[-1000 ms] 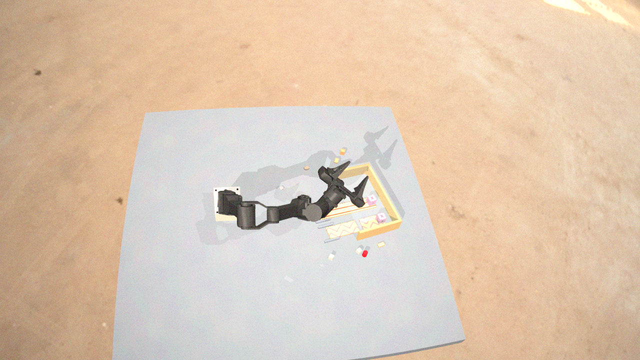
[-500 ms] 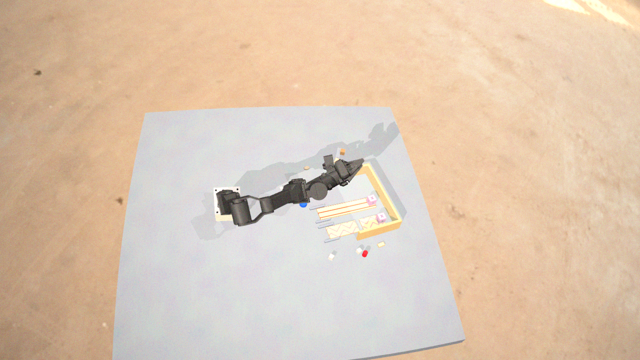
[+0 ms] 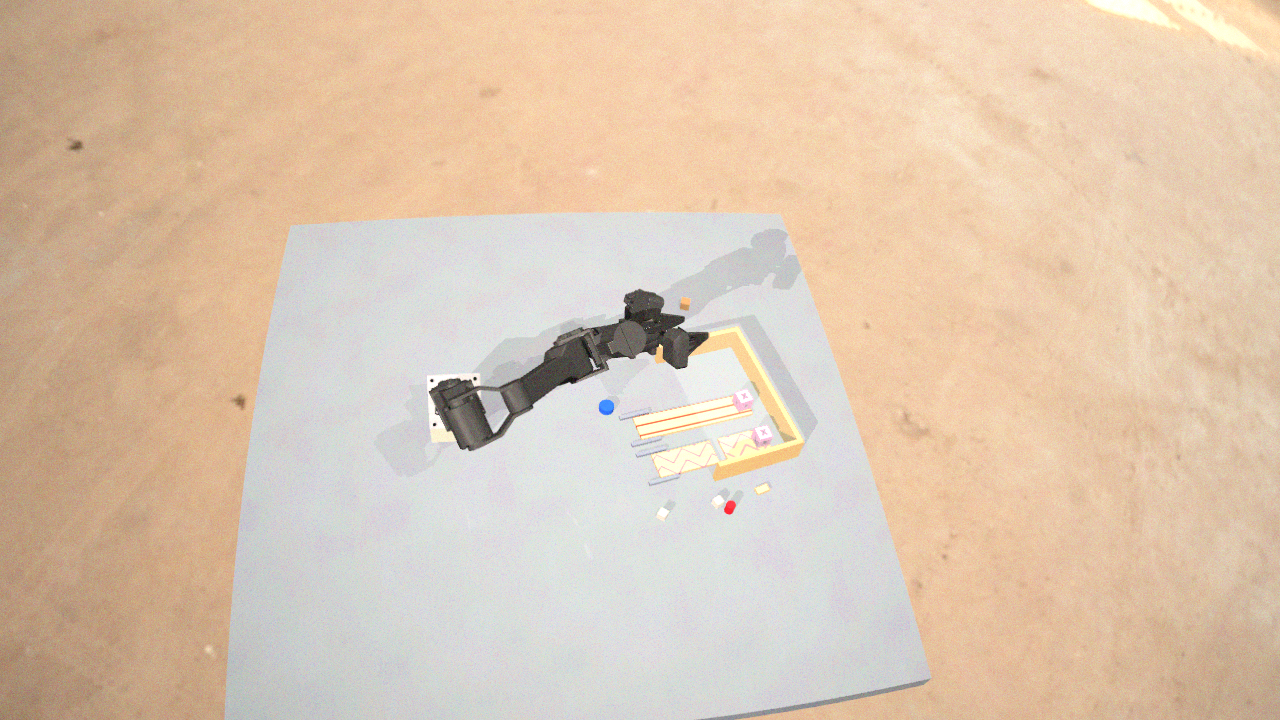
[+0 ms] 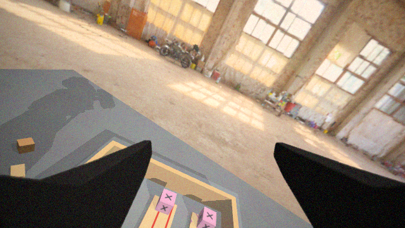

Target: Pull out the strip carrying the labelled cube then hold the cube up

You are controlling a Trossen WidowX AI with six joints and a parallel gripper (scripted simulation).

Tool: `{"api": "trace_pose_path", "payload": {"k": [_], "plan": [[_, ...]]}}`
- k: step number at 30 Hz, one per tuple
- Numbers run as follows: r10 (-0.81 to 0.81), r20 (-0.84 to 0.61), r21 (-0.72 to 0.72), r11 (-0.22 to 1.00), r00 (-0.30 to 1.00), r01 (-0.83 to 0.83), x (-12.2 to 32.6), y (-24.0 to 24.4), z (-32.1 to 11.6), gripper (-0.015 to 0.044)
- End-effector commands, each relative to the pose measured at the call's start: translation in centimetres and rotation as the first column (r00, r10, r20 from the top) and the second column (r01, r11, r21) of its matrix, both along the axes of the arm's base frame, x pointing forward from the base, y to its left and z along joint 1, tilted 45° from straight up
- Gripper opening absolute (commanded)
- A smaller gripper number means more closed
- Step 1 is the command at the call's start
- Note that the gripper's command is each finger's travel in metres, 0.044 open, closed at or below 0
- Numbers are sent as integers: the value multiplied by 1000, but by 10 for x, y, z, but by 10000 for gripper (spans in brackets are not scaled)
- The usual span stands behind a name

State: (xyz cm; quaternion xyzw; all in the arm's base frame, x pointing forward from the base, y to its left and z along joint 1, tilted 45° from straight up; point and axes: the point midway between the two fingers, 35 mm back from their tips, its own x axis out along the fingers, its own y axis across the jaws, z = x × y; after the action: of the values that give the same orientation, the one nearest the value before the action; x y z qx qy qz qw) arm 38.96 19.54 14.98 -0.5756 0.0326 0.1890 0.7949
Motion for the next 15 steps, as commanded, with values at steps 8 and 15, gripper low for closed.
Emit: {"api": "trace_pose_path", "payload": {"k": [8, 15], "plan": [[-590, -222, 263, 730, 776, 631, -88, -52, -49, 400], [-594, -221, 265, 727, 773, 634, -89, -53, -49, 400]]}}
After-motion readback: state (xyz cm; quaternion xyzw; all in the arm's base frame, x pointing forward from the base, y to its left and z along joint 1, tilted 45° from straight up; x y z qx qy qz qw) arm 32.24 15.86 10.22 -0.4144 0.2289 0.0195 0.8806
